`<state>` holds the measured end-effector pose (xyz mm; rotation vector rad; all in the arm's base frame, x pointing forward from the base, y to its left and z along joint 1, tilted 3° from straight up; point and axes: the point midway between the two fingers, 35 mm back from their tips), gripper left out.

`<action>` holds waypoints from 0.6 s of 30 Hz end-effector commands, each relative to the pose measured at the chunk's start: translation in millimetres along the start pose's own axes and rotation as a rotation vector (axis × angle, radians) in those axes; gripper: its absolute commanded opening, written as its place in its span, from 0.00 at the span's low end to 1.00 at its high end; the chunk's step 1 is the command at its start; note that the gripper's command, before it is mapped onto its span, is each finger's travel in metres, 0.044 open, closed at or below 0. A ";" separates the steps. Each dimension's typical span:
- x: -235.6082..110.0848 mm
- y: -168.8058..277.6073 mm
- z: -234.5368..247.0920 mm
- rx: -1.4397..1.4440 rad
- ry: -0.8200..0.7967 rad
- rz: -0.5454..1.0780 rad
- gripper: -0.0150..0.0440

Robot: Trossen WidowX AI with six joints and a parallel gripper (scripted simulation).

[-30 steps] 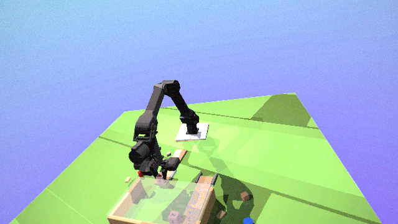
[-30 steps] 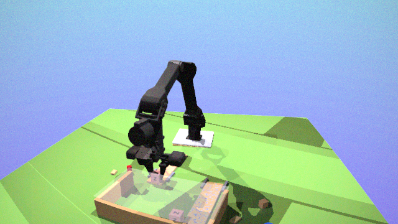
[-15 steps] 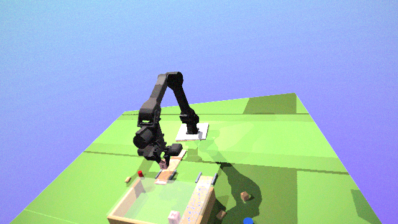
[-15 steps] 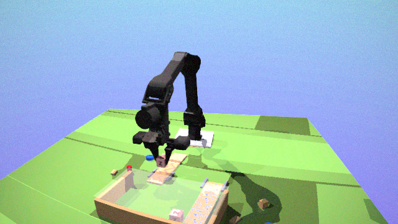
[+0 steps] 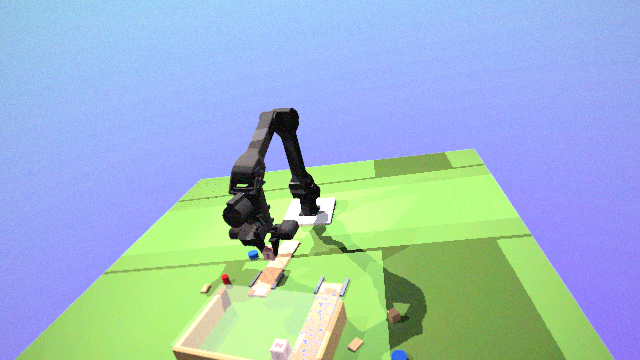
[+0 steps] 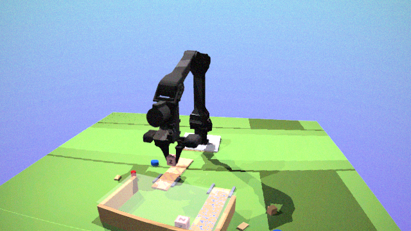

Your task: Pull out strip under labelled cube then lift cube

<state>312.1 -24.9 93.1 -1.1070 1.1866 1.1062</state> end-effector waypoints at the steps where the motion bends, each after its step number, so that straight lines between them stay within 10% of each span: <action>1: -1.7 11.6 -0.9 -0.006 0.003 -0.010 0.25; 18: -37.7 12.5 -0.9 -0.006 0.003 -0.010 0.25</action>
Point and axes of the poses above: the point midway between the two fingers, 35 mm back from their tips, its own x axis out along the fingers, its own z axis across the jaws, y = z × x, and after that the axes turned 5 degrees about x, right-handed
